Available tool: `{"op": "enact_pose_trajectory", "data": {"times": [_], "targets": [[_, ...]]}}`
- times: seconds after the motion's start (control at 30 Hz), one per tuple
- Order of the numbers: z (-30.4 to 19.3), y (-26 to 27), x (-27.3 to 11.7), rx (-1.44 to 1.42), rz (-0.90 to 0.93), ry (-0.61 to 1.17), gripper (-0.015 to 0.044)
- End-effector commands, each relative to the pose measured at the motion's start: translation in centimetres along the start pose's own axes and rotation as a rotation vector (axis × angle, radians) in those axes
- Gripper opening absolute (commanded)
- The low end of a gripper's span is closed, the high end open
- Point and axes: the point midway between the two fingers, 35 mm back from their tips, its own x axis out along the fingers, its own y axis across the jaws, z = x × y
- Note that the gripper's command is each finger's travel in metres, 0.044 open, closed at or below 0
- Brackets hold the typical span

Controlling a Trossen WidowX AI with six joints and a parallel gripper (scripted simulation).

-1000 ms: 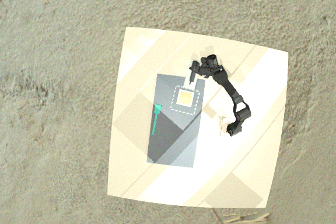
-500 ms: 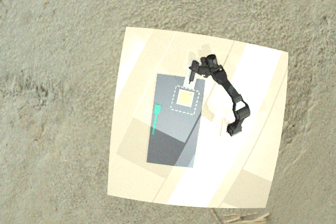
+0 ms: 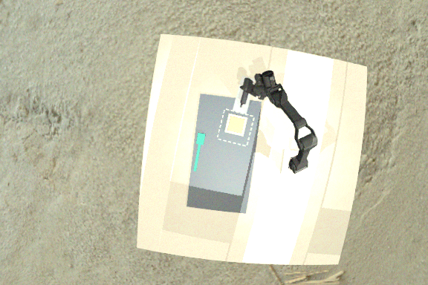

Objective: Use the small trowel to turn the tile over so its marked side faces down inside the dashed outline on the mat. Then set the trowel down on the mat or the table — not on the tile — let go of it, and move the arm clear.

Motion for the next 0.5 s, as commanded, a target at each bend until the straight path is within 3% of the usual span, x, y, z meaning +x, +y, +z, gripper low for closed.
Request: {"op": "enact_pose_trajectory", "data": {"times": [0.0,0.47], "targets": [[-0.1,0.0,0.1,-0.01,0.011,0.001,0.0],[-2.0,0.0,0.1,-0.009,0.011,0.002,0.0]]}}
